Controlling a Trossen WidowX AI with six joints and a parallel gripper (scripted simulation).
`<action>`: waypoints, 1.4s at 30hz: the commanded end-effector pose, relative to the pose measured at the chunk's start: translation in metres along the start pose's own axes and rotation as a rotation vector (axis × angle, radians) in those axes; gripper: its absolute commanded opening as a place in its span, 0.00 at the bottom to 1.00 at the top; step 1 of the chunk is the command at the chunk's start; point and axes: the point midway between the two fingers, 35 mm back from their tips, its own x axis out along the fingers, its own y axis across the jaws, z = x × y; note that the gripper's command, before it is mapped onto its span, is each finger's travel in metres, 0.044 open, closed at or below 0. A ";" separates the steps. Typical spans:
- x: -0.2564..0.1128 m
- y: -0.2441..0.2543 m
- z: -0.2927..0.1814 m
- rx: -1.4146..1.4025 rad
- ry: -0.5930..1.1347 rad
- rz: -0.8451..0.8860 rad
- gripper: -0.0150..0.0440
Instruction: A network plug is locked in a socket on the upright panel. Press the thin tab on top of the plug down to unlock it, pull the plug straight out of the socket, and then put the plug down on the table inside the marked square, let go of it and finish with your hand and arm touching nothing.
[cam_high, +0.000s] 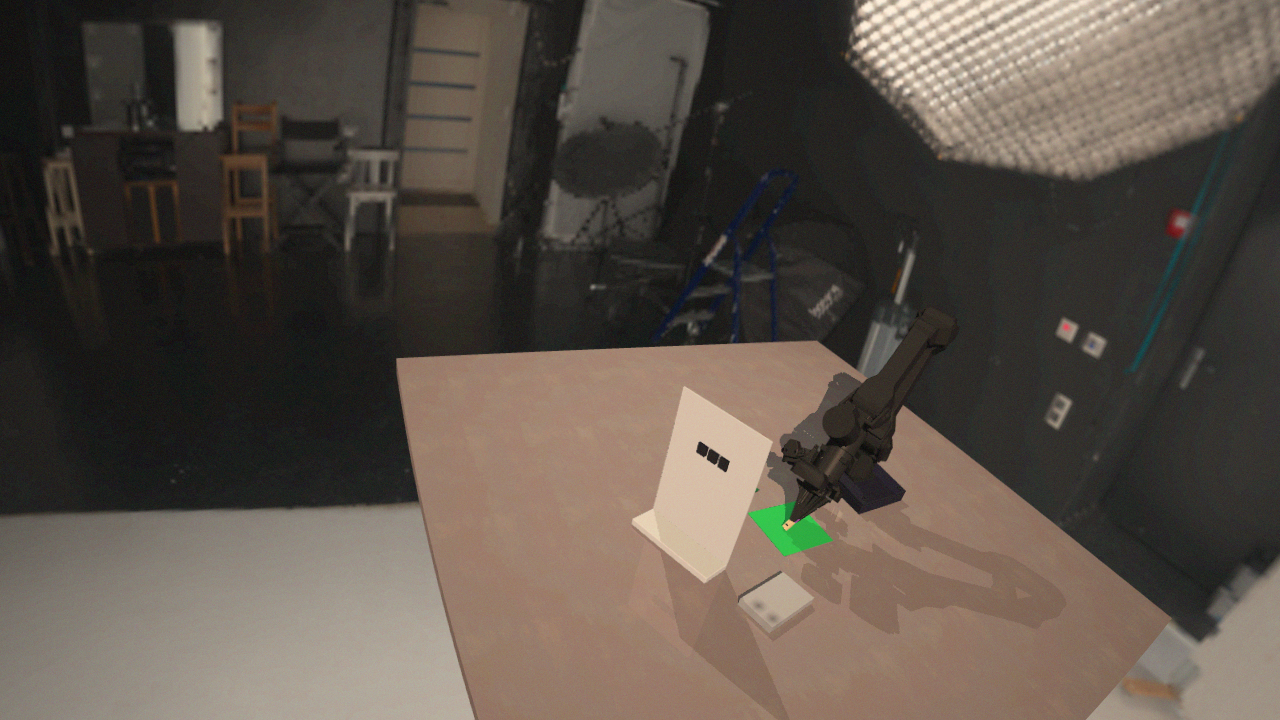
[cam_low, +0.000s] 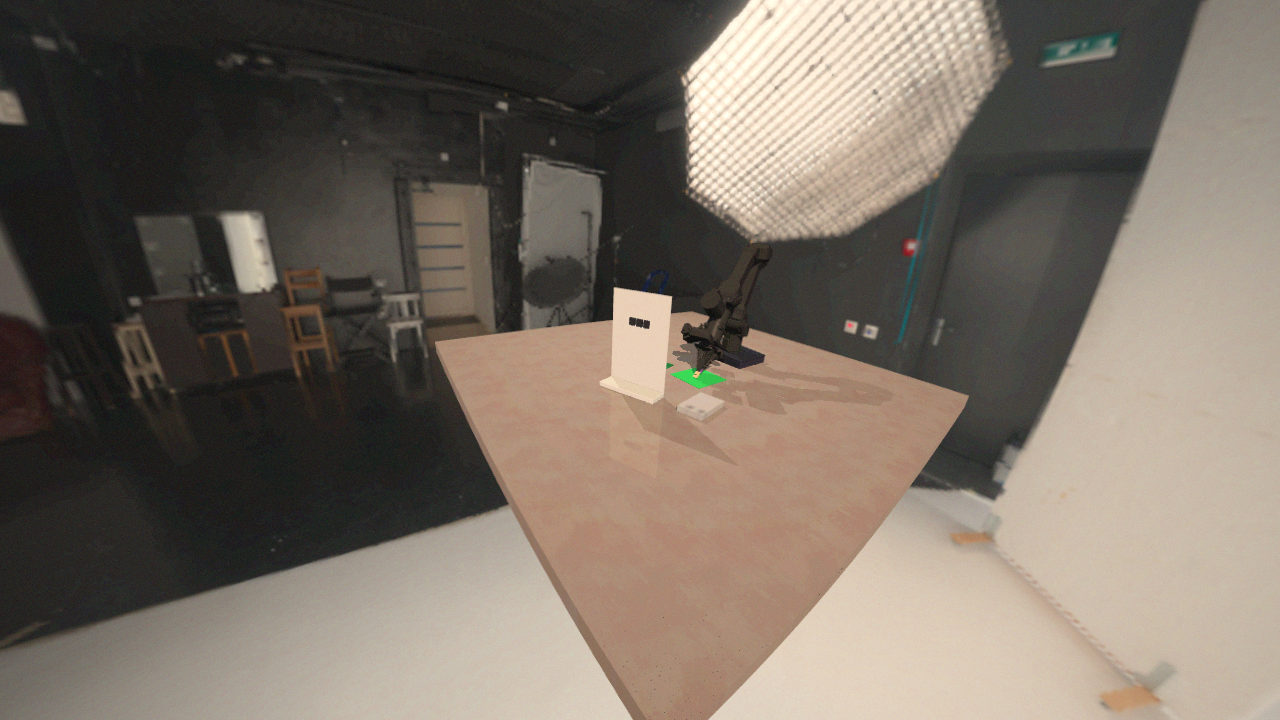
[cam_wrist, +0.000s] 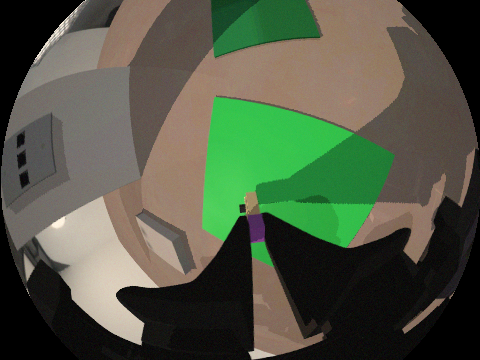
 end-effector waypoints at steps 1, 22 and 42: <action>0.002 -0.002 0.000 0.006 -0.003 -0.005 0.25; 0.001 0.000 0.000 0.000 0.000 0.000 0.52; -0.013 0.001 0.001 0.002 -0.001 -0.003 0.52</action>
